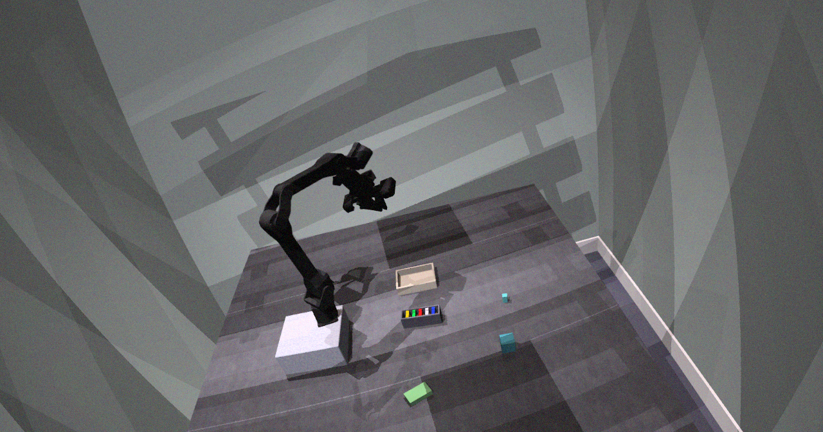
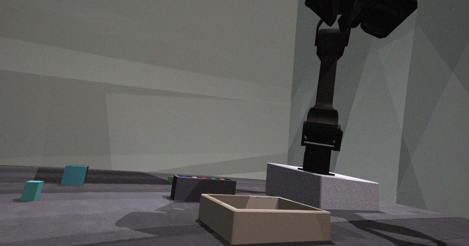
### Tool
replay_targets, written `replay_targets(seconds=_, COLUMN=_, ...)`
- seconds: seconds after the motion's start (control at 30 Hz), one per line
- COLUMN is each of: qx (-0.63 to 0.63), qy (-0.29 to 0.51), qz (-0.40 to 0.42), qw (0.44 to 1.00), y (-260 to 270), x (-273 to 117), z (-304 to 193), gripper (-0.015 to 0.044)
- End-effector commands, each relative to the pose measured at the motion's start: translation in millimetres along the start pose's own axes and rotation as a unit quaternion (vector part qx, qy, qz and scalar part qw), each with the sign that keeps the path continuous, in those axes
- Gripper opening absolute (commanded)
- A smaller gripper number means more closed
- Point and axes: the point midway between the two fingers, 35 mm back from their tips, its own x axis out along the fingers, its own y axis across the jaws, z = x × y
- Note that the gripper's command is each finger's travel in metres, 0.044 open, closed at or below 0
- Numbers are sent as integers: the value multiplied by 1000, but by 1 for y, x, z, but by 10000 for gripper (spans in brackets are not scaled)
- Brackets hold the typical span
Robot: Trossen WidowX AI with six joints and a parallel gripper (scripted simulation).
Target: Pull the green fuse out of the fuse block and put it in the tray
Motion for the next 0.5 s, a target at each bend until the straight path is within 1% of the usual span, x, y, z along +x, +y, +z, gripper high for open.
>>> replay_targets(seconds=0.0, qx=-25, qy=61, qz=2, qw=998, y=-36, x=36, z=-47, gripper=74)
replay_targets(seconds=0.1, qx=-41, qy=106, qz=15, qw=993, y=-60, x=59, z=-93, gripper=74)
replay_targets(seconds=0.23, qx=-59, qy=153, qz=50, qw=985, y=-80, x=81, z=-161, gripper=74)
replay_targets(seconds=0.37, qx=-70, qy=181, qz=98, qw=976, y=-84, x=94, z=-231, gripper=74)
replay_targets(seconds=0.47, qx=-83, qy=187, qz=139, qw=969, y=-77, x=101, z=-278, gripper=74)
